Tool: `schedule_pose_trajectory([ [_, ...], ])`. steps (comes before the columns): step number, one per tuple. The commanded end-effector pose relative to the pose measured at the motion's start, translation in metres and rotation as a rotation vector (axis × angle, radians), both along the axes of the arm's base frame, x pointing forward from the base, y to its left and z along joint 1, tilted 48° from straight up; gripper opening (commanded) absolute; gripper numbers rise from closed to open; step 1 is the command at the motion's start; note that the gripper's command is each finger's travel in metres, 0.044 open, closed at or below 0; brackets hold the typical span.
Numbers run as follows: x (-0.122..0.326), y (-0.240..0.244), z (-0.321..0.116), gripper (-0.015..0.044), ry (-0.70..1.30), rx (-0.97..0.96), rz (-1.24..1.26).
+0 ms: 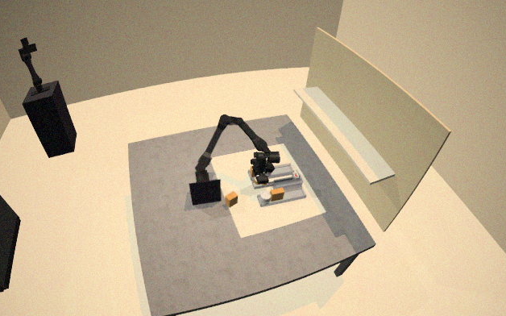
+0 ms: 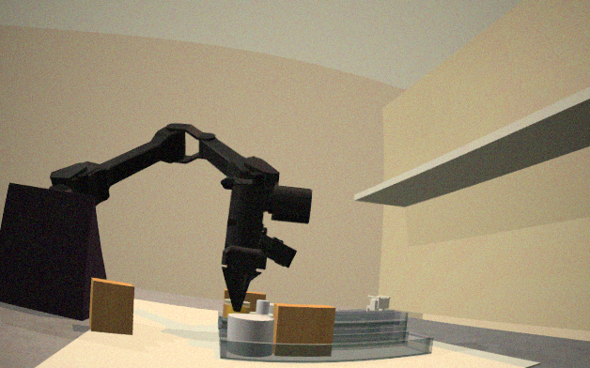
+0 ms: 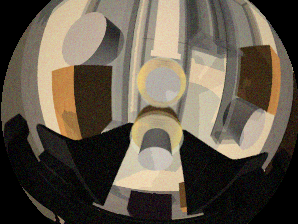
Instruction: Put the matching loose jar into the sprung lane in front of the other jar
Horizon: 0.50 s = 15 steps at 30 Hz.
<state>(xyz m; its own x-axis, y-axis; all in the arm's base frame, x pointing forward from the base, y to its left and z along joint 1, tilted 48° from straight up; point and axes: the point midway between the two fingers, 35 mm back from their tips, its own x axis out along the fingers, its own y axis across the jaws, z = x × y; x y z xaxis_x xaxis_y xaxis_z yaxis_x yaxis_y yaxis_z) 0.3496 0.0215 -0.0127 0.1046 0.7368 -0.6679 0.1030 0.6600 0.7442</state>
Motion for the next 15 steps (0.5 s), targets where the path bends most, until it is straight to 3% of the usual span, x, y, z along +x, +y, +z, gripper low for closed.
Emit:
schedule_pose_trajectory([
  [1, 0.008, -0.0044, 0.0032, 0.0, -0.029, -0.003, -0.009],
  [15, 0.0099, -0.0047, 0.0033, 0.0, -0.029, -0.003, -0.009],
])
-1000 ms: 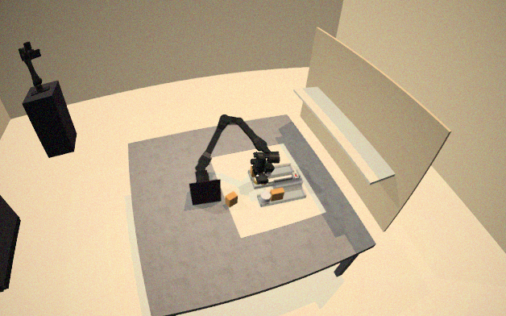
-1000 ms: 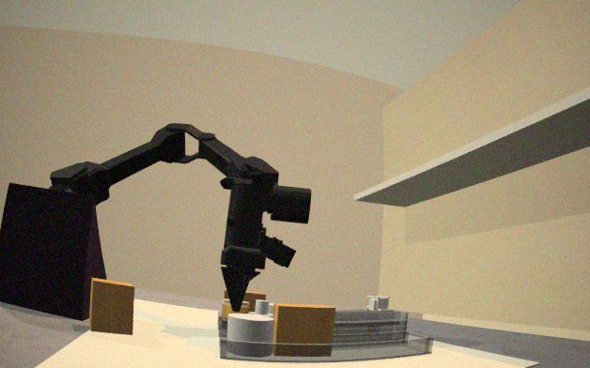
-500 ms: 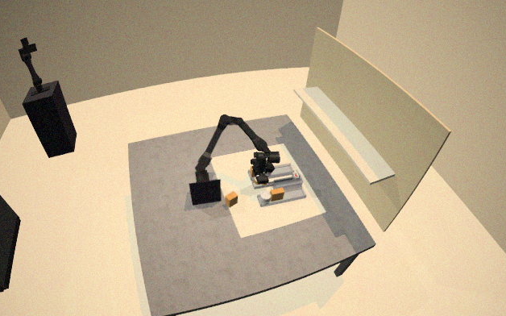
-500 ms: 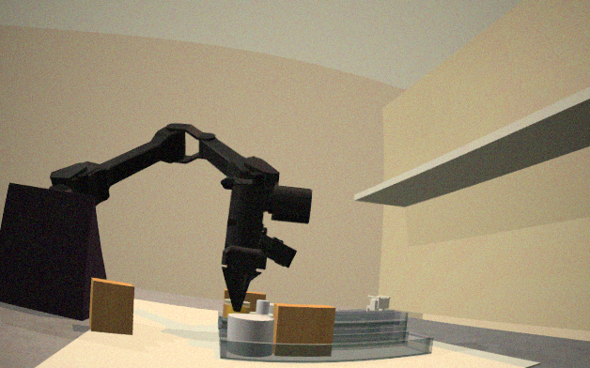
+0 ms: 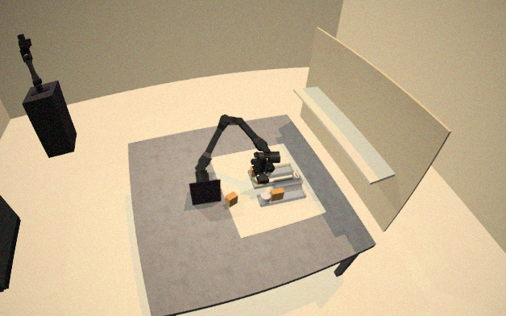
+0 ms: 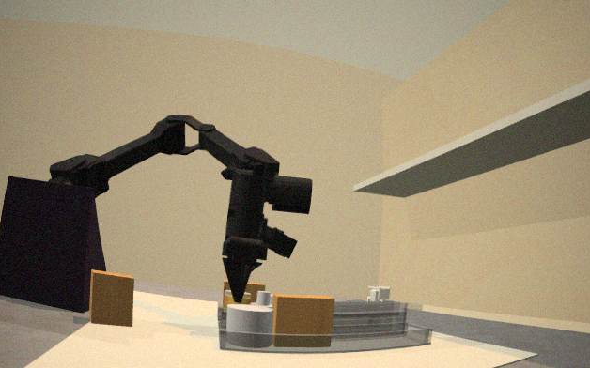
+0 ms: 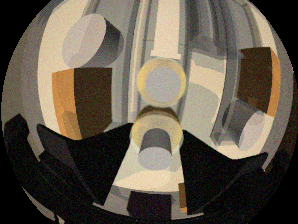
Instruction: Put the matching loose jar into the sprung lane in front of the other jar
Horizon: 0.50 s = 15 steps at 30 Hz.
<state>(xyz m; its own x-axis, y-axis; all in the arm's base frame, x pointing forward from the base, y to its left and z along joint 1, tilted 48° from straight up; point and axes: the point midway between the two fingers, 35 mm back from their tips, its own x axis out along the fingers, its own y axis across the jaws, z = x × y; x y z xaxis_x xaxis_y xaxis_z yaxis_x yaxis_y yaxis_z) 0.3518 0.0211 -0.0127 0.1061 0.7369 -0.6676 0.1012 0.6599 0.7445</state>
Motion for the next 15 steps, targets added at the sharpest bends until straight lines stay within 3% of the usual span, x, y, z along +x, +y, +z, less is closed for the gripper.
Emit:
schedule_pose_trajectory([
  [1, 0.0078, -0.0043, 0.0033, 0.0, -0.027, -0.003, -0.009],
  [15, 0.0089, -0.0032, 0.0022, 0.0, -0.027, -0.003, -0.009],
])
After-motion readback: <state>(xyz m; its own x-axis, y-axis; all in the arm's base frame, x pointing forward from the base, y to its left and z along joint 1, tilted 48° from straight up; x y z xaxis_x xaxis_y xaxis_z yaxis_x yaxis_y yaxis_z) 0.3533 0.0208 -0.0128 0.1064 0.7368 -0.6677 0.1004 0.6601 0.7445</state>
